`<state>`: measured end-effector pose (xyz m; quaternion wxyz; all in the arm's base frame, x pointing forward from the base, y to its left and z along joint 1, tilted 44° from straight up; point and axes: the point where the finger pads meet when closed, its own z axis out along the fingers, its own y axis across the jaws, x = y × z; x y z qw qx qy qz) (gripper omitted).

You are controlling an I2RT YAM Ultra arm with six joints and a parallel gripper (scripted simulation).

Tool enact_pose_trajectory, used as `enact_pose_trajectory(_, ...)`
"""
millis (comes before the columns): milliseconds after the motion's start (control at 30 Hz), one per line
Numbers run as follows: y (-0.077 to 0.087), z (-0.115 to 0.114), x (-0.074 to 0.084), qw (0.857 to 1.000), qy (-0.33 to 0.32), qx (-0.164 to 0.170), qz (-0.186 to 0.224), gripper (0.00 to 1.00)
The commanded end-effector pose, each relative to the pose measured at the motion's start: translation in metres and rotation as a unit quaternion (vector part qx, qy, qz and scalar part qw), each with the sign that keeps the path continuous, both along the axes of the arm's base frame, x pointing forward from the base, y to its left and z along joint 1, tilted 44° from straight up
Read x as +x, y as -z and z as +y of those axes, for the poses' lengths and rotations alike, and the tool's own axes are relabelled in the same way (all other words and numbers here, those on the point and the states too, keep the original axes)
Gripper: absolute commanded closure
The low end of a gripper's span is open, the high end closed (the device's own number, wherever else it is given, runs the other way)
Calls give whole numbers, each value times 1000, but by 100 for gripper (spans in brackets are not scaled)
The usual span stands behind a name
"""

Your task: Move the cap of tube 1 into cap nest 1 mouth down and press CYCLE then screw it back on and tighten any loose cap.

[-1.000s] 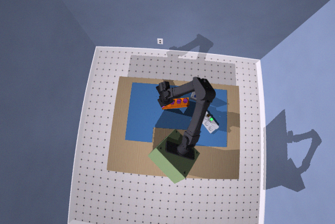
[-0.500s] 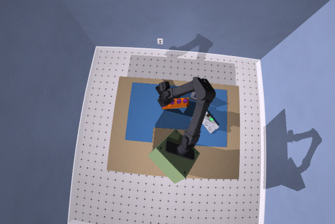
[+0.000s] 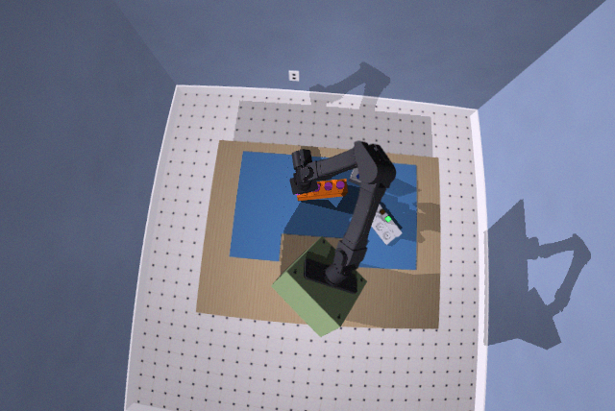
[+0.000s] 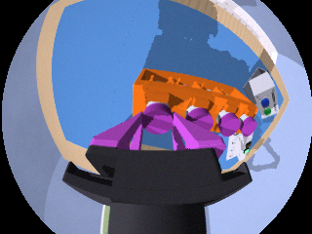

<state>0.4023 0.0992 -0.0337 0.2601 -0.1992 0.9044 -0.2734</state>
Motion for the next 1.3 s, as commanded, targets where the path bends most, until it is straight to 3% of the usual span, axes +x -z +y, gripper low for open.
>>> enact_pose_trajectory(0,-2,3,1,998,42,39,-28,100)
enact_pose_trajectory(367,-2,3,1,971,167,140,-95,100)
enact_pose_trajectory(600,-2,3,1,971,167,140,-95,100)
enact_pose_trajectory(633,-2,3,1,971,167,140,-95,51)
enact_pose_trajectory(1067,-2,3,1,976,153,129,-88,51)
enact_pose_trajectory(1267,-2,3,0,995,68,60,-42,51)
